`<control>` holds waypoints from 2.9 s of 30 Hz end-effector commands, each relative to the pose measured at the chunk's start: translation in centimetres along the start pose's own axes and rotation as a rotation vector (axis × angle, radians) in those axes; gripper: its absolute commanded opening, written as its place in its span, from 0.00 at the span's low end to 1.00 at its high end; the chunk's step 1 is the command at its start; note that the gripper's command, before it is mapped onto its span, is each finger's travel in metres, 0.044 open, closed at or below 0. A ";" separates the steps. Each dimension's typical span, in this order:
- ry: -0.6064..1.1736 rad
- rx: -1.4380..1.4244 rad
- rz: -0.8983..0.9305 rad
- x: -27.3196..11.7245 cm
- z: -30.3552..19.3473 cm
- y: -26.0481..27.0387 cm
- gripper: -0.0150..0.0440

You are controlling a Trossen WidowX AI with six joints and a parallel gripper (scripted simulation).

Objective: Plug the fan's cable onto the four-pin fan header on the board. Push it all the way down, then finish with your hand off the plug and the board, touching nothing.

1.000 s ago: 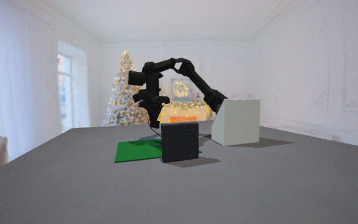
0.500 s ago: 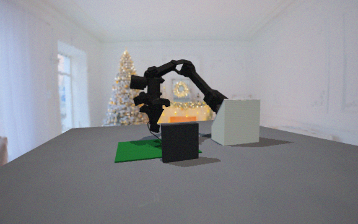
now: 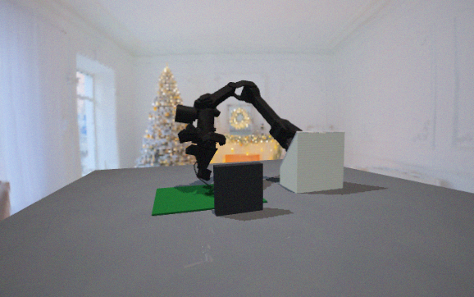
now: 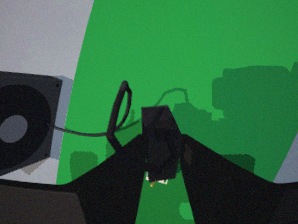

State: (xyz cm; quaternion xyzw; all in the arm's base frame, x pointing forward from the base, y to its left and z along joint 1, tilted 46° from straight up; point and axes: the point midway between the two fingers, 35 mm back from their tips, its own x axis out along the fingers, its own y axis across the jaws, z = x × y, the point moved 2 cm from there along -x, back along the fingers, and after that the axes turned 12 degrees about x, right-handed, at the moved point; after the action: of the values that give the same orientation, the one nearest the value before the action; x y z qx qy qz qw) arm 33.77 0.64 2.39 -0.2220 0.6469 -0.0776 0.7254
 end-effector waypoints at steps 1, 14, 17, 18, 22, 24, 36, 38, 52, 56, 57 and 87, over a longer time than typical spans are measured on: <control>-0.031 -0.003 0.028 0.1 -0.1 0.0 0.25; -0.118 0.000 0.096 0.9 -0.1 -0.1 0.25; -0.140 0.000 0.109 1.1 -0.1 -0.1 0.25; -0.148 -0.001 0.114 1.1 -0.1 -0.1 0.25; -0.178 -0.002 0.131 1.3 -0.2 -0.2 0.25; -0.193 -0.002 0.139 1.4 -0.2 -0.2 0.25; -0.290 -0.011 0.181 1.7 -0.3 -0.4 0.25; -0.307 -0.013 0.187 1.8 -0.3 -0.5 0.25; -0.428 -0.030 0.217 1.8 -0.5 -0.9 0.25; -0.464 -0.037 0.222 1.8 -0.6 -1.0 0.25; -0.473 -0.039 0.223 1.8 -0.6 -1.0 0.25; -0.752 -0.111 0.212 0.7 -1.8 -2.1 0.25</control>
State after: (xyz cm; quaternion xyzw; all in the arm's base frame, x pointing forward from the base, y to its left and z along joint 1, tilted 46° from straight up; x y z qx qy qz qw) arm 32.72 -1.97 2.21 -0.1990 0.3752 0.1115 0.8985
